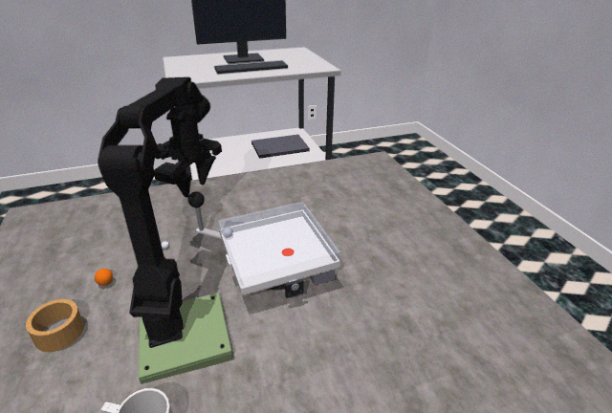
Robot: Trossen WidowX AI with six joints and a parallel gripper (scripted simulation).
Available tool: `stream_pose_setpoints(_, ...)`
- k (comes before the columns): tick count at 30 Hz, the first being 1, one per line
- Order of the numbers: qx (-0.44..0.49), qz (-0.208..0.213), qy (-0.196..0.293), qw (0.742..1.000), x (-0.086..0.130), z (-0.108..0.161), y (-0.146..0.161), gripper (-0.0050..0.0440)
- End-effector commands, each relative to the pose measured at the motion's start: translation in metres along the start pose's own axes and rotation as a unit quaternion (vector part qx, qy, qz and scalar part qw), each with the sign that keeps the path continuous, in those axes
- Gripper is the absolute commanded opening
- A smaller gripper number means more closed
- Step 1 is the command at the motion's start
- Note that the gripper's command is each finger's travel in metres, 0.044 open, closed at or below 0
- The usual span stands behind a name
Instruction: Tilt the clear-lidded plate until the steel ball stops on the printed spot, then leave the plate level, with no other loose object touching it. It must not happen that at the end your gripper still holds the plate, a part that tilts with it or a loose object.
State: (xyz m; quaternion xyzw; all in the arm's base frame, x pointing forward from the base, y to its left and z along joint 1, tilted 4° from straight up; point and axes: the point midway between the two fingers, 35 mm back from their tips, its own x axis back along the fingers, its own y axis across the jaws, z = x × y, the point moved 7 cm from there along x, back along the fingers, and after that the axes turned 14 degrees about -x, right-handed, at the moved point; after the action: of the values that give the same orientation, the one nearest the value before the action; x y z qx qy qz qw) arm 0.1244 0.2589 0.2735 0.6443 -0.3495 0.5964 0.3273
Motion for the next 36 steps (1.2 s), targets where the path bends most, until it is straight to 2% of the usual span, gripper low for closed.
stream_pose_setpoints(1, 0.001, -0.001, -0.001, 1.000, -0.004, 0.002, 0.001, 0.0300)
stream_pose_setpoints(36, 0.001, -0.001, -0.001, 1.000, -0.049, 0.002, 0.000, 0.0300)
